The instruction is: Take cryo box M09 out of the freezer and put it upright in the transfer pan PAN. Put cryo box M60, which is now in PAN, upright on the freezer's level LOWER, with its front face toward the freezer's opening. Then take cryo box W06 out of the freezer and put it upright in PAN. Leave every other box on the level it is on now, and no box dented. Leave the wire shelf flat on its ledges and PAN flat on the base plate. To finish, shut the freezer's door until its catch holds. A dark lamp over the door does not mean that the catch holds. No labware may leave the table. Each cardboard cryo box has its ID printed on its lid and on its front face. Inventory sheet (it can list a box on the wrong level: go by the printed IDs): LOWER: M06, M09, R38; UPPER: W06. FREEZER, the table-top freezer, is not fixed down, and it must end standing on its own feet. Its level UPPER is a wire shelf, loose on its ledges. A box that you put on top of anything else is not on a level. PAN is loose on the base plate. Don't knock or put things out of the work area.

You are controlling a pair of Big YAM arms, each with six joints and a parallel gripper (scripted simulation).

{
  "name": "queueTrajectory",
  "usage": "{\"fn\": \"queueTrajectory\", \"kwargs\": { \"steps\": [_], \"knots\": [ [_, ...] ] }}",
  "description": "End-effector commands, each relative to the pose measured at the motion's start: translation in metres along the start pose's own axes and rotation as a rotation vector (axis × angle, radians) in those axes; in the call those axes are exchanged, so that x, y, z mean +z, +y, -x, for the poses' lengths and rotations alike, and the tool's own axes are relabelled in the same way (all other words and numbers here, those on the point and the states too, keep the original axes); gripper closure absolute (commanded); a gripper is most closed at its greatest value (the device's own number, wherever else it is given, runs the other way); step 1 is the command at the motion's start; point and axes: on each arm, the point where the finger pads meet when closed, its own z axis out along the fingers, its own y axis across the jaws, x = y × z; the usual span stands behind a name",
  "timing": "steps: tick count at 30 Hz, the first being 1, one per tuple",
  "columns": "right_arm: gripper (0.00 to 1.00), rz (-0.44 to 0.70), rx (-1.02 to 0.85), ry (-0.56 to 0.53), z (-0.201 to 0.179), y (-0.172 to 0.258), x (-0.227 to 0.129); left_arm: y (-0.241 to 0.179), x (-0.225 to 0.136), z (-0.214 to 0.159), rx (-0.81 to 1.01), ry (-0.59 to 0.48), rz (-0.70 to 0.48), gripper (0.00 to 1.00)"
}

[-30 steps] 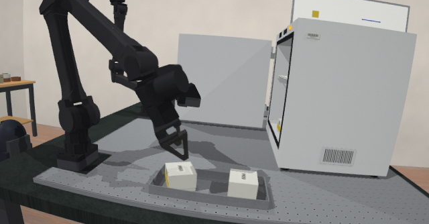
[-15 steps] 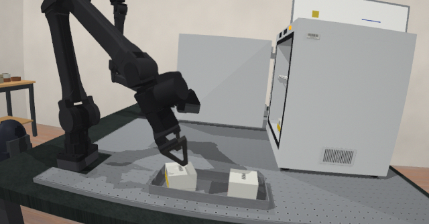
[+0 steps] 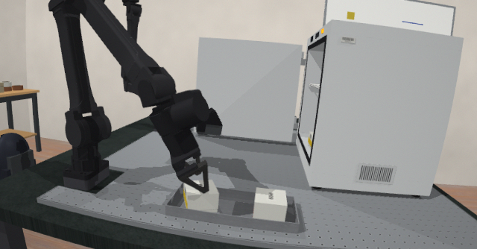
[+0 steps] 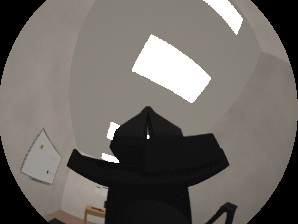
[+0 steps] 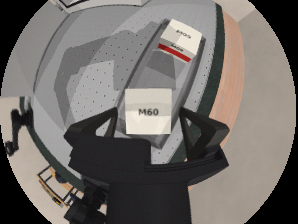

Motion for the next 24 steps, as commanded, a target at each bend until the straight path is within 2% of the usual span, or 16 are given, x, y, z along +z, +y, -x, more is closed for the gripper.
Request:
{"fn": "queueTrajectory", "kwargs": {
  "steps": [1,21,24],
  "knots": [
    [0.00,-0.003,-0.004,-0.009,-0.002,-0.003,0.008,0.000,0.004,-0.017,-0.011,0.033,0.000,1.00],
    [0.00,-0.002,-0.003,-0.009,-0.017,-0.002,0.034,0.000,0.004,-0.017,-0.011,0.033,0.000,1.00],
    [0.00,-0.013,-0.010,-0.024,-0.007,-0.007,0.030,0.000,0.004,-0.017,-0.011,0.033,0.000,1.00]
  ]
}}
